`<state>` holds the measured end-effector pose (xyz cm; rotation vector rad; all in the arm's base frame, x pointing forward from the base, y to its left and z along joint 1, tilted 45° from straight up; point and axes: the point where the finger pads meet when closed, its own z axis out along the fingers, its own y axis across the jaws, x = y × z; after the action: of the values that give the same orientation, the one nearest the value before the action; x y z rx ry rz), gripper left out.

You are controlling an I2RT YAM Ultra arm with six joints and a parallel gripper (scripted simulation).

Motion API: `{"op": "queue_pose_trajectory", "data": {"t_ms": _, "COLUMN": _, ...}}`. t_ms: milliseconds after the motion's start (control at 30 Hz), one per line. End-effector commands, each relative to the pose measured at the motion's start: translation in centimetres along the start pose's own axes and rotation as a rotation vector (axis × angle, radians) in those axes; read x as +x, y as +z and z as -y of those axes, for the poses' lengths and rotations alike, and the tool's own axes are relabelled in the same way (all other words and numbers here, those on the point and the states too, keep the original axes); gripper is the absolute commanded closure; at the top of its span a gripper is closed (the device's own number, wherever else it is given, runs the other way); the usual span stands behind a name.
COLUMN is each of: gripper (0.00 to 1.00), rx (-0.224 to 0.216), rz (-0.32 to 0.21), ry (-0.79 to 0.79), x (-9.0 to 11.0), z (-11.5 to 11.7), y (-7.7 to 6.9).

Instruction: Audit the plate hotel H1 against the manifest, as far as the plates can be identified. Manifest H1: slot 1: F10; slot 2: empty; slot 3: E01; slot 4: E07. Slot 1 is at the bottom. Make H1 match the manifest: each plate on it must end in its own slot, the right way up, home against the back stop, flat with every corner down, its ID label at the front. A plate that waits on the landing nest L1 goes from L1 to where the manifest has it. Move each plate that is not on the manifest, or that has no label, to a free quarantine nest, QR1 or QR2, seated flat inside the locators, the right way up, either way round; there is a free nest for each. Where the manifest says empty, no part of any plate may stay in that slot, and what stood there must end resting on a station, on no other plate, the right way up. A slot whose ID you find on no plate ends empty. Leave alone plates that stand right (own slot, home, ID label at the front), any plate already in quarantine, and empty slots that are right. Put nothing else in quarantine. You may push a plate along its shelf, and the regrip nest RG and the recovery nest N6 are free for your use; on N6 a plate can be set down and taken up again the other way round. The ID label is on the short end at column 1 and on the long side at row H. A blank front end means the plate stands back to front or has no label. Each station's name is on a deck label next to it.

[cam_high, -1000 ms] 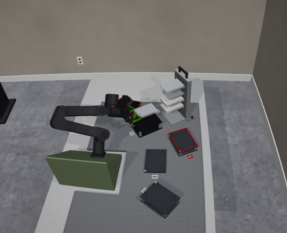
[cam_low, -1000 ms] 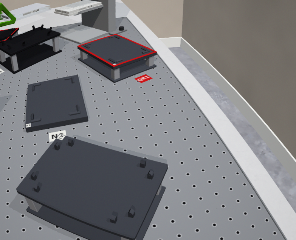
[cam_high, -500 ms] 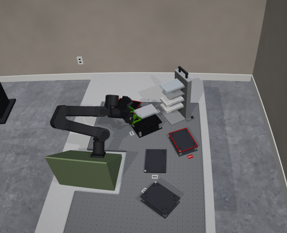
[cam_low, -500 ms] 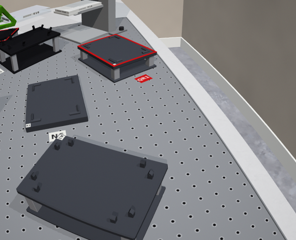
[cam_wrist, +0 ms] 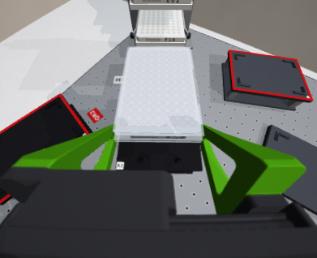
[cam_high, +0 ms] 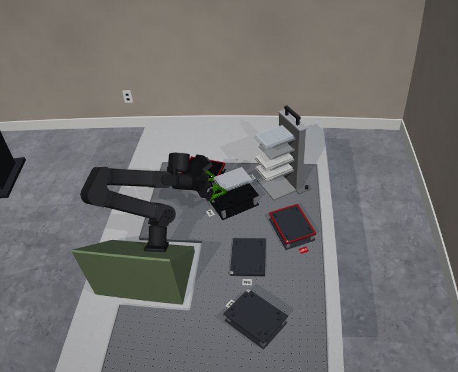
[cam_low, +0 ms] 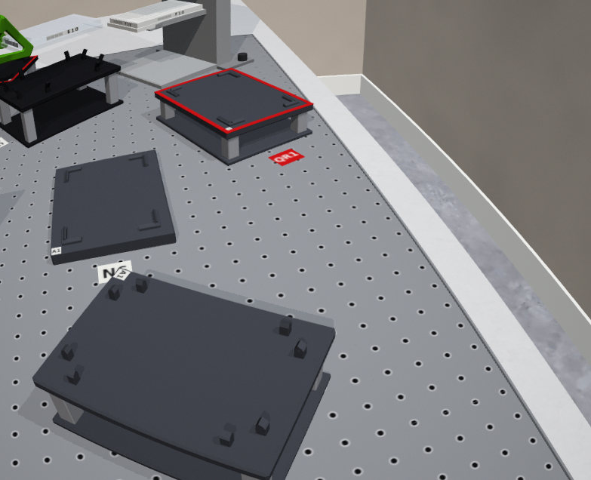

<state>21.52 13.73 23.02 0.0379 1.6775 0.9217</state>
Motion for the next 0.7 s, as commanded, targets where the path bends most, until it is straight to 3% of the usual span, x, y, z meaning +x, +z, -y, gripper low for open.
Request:
{"op": "queue_pose_trajectory", "data": {"t_ms": 0, "gripper": 0.14, "rx": 0.008, "rz": 0.036, "ry": 0.0, "x": -0.81, "z": -0.03, "y": -0.01}}
{"op": "queue_pose_trajectory", "data": {"t_ms": 667, "gripper": 0.14, "rx": 0.008, "rz": 0.036, "ry": 0.001, "x": -0.03, "z": -0.03, "y": 0.45}}
